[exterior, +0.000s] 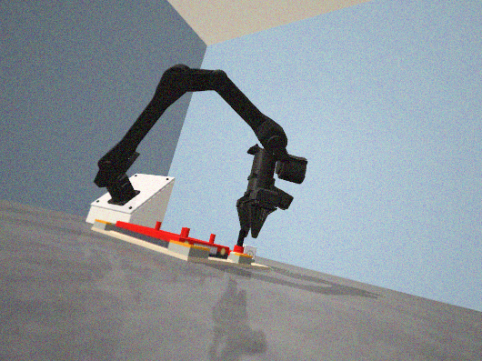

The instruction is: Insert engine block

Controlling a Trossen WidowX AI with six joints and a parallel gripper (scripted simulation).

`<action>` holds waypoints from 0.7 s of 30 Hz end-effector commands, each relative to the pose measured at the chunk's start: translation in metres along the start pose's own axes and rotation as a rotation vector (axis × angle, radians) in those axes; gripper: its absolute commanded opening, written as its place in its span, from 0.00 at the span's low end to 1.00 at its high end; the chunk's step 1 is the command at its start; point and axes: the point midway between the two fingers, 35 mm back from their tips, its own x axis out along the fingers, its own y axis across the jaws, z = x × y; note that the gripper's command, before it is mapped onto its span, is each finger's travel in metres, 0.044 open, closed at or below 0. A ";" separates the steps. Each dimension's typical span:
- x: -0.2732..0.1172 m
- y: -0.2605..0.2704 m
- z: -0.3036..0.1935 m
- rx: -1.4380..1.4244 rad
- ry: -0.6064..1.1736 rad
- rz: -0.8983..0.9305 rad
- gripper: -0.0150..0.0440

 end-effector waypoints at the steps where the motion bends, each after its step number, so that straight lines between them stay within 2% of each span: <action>1: 0.000 0.001 0.000 -0.003 0.000 -0.001 1.00; 7: -0.002 0.001 0.000 -0.003 -0.001 0.000 1.00; 12: -0.043 0.000 0.000 -0.005 -0.002 0.008 1.00; 18: -0.041 -0.001 0.001 -0.004 -0.002 0.007 1.00; 21: -0.015 -0.001 0.001 -0.004 -0.001 0.006 1.00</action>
